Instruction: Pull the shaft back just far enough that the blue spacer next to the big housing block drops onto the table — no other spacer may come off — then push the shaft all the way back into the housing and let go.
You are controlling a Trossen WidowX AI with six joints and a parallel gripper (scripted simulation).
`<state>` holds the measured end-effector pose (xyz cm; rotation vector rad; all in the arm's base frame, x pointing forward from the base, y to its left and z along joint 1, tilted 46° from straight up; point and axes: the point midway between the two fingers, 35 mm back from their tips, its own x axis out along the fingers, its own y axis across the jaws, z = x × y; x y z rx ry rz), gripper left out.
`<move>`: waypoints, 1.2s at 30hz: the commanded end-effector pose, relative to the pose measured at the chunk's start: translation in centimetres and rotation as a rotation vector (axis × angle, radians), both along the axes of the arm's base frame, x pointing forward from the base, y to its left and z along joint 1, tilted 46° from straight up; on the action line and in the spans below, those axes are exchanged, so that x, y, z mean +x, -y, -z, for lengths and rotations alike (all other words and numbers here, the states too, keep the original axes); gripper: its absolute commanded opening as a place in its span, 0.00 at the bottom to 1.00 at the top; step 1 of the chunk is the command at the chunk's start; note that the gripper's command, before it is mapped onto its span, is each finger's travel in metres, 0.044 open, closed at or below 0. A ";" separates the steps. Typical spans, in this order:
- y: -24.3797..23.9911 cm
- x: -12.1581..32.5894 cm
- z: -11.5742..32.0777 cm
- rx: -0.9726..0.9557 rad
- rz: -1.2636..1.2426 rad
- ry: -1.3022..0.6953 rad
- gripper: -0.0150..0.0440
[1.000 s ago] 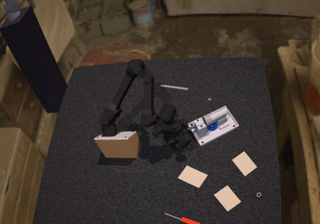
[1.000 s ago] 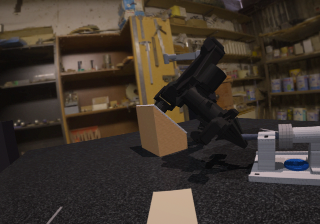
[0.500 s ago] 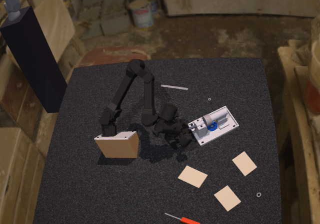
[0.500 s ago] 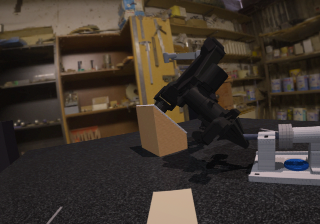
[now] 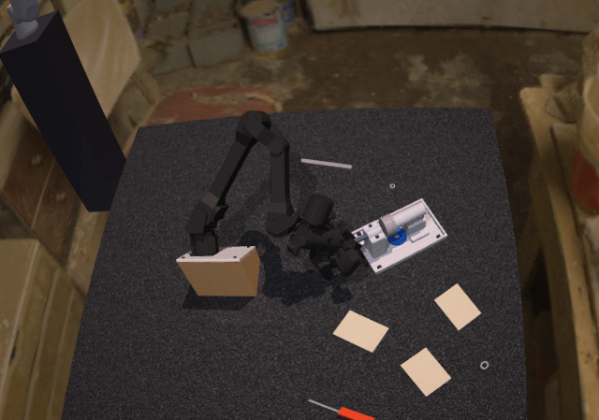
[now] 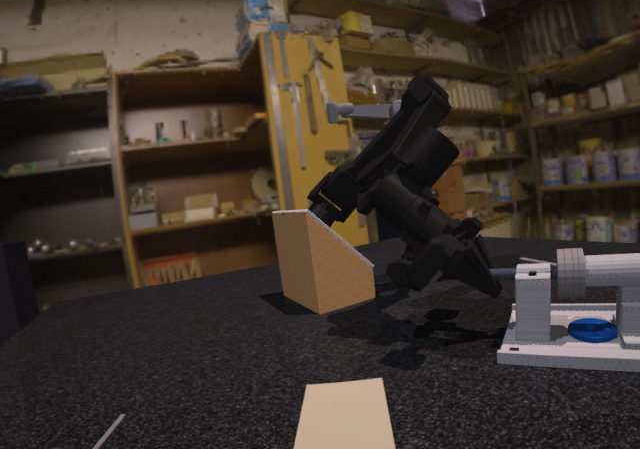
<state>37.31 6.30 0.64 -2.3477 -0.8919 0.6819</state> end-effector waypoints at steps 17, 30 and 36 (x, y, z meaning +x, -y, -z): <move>-0.2 0.6 -0.3 0.002 0.000 0.002 0.25; -0.3 1.0 -0.5 0.002 0.000 0.003 0.25; -0.4 1.1 -0.5 0.002 0.000 0.003 0.25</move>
